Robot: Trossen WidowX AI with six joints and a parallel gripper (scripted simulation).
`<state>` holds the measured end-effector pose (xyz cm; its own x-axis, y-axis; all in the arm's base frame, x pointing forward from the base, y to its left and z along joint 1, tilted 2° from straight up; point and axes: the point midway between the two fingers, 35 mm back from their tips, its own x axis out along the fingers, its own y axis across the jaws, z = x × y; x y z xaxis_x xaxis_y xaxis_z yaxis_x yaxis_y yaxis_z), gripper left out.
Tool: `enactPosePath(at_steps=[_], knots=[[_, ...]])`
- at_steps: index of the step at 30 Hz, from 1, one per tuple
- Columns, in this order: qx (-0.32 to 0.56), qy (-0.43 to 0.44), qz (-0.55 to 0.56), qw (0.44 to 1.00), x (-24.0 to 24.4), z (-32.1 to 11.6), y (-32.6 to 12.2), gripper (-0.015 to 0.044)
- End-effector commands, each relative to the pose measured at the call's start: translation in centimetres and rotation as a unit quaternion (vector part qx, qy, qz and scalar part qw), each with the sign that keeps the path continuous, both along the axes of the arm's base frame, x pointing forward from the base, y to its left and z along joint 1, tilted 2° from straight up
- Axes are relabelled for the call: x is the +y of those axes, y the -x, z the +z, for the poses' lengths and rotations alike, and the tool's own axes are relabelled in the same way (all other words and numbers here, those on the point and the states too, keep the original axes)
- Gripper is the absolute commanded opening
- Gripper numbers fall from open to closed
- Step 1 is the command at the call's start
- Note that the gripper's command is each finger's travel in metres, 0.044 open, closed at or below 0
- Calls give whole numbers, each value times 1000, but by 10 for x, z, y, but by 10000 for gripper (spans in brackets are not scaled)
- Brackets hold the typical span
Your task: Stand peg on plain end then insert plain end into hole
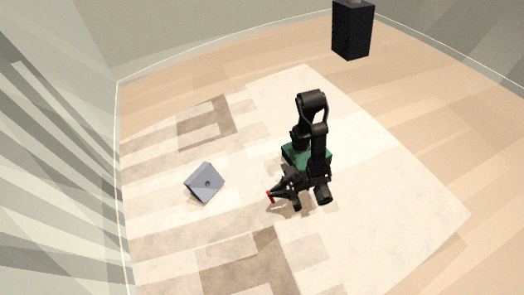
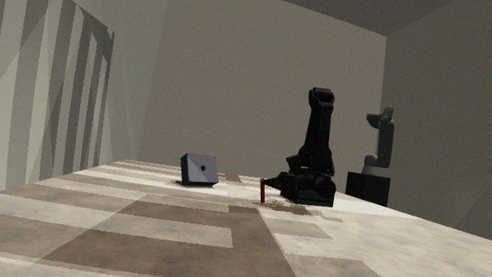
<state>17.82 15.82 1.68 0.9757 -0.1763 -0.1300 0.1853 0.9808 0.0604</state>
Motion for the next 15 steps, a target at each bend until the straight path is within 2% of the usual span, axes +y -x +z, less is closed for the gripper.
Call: enactPosePath(at_steps=[1, 15], knots=[[0, 0, 0, 1000, 1, -2, 1, 49], [-7, -8, -3, 1000, 3, -3, 3, 49]])
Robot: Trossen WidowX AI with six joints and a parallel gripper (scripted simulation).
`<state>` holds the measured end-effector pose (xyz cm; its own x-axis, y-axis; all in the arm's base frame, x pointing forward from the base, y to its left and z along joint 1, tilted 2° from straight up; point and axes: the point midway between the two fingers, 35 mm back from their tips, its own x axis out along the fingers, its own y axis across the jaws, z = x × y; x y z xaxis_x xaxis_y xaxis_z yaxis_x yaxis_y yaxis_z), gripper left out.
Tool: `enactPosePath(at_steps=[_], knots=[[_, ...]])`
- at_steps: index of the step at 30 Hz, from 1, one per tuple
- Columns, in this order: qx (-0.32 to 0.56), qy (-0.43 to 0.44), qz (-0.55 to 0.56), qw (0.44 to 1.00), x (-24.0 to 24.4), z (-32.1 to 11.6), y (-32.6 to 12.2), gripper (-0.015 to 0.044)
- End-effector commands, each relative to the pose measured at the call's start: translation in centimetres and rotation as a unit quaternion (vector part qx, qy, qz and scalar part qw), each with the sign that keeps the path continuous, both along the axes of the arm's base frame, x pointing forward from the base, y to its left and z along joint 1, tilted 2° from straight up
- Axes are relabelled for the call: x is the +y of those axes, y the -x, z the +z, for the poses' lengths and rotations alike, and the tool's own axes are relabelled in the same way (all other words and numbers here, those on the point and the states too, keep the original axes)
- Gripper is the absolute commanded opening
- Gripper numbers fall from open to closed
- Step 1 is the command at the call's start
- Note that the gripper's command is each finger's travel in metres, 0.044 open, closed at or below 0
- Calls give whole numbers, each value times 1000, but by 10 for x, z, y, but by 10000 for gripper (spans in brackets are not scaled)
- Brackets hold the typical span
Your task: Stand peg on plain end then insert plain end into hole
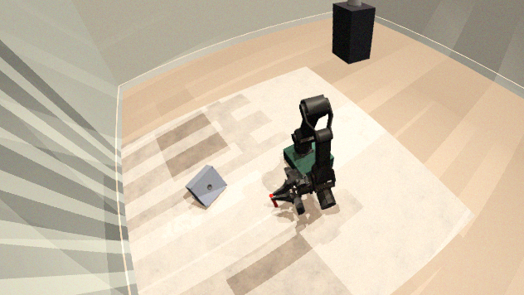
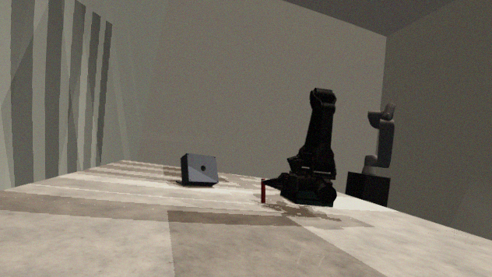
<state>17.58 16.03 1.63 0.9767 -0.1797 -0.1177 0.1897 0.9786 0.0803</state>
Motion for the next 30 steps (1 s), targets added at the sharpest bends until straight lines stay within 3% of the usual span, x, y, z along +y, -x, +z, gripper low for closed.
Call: enactPosePath(at_steps=[1, 30], knots=[[0, 0, 0, 1000, 1, -2, 1, 49], [-13, -15, -2, 1000, 8, -3, 4, 49]])
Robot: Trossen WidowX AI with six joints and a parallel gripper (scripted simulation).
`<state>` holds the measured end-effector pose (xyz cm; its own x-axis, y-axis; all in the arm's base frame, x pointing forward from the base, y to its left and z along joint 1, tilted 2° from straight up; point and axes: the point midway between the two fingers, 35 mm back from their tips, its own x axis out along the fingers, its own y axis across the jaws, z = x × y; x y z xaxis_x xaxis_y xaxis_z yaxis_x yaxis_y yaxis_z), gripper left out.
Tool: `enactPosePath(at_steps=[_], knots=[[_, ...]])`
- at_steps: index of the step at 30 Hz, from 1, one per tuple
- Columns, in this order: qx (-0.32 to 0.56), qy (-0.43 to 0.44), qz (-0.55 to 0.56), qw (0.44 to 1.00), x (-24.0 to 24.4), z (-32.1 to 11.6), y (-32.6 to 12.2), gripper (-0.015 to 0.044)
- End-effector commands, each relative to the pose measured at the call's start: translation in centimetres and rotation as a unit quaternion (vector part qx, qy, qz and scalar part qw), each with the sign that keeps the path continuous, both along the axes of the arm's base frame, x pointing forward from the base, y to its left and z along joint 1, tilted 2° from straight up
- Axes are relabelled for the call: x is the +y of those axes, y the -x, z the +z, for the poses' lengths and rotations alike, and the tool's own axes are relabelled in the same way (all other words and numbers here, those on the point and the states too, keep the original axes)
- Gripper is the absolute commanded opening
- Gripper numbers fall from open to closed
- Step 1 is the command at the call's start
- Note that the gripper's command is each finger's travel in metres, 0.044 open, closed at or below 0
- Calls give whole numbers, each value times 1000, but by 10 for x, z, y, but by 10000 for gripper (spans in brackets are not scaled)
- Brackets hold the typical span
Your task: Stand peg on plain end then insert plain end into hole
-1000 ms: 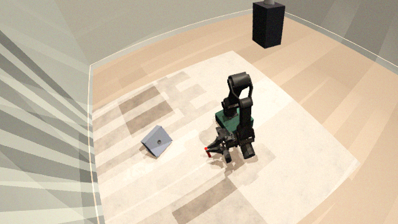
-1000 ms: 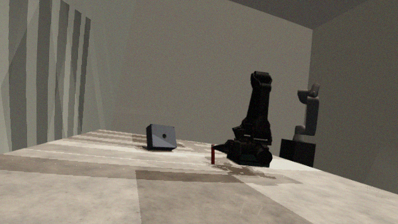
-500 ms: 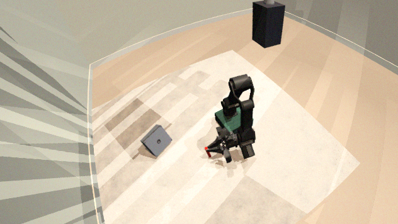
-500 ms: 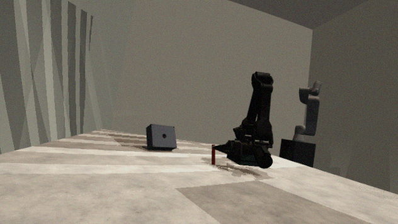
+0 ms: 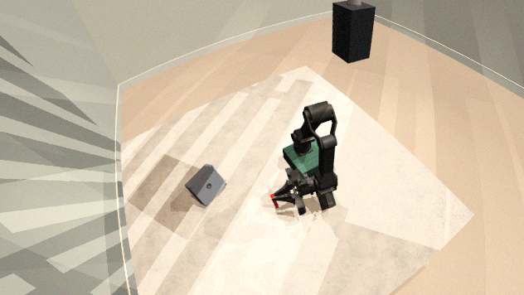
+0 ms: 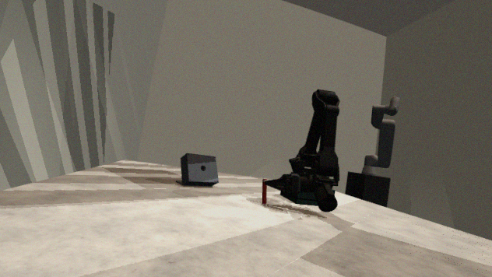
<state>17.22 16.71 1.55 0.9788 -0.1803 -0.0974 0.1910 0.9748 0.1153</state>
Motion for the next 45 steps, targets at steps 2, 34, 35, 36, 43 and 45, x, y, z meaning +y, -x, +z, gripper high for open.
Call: enactPosePath(at_steps=[2, 34, 35, 36, 43, 45], knots=[[0, 0, 0, 1000, 1, -2, 1, 49], [-5, -8, 0, 1000, 5, 0, 1, 130], [-5, -8, 0, 1000, 5, 0, 1, 130], [-5, -8, 0, 1000, 5, 0, 1, 130], [-5, -8, 0, 1000, 5, 0, 1, 130], [-5, -8, 0, 1000, 5, 0, 1, 183]])
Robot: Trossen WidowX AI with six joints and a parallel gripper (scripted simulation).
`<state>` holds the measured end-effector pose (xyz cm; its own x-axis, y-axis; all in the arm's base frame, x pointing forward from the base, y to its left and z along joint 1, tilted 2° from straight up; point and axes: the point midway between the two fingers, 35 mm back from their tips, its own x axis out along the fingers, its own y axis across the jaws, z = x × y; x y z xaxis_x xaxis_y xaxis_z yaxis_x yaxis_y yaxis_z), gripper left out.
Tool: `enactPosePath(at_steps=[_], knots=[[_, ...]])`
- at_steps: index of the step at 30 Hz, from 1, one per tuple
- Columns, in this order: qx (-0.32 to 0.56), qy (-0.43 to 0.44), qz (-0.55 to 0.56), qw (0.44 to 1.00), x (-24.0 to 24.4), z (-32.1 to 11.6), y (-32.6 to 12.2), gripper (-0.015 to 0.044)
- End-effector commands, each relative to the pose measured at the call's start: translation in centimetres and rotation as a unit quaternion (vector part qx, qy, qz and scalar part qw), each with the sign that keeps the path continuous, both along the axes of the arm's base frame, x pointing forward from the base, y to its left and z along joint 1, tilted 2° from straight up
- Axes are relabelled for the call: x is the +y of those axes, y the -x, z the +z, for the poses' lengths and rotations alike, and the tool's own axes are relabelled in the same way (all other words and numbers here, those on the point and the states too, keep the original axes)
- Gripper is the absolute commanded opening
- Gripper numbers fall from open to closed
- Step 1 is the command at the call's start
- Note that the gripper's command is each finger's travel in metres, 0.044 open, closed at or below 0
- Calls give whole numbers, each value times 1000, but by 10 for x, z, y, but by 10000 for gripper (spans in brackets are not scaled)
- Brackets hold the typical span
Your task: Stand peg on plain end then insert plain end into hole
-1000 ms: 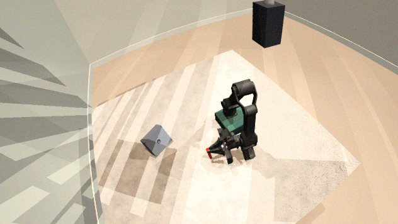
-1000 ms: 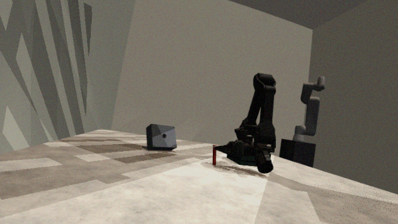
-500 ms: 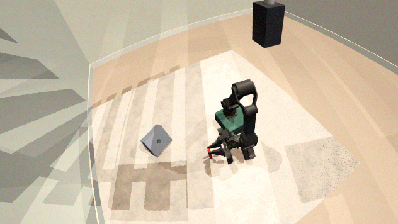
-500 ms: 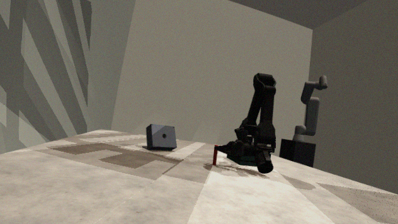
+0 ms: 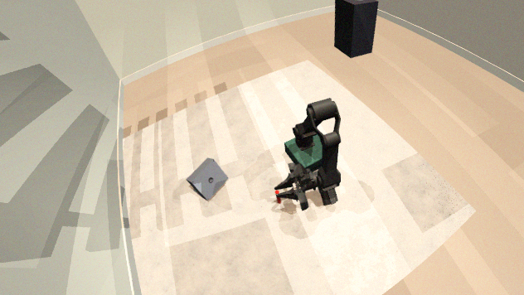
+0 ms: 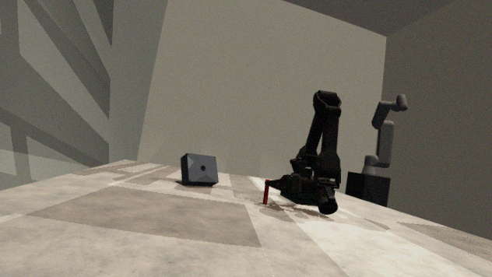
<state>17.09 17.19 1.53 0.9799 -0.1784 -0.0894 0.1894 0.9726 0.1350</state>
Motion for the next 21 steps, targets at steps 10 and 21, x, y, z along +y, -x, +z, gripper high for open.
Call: enactPosePath(at_steps=[10, 21], knots=[[0, 1, 0, 1000, 0, 0, 0, 440], [0, 0, 0, 1000, 12, 61, 1, 440]])
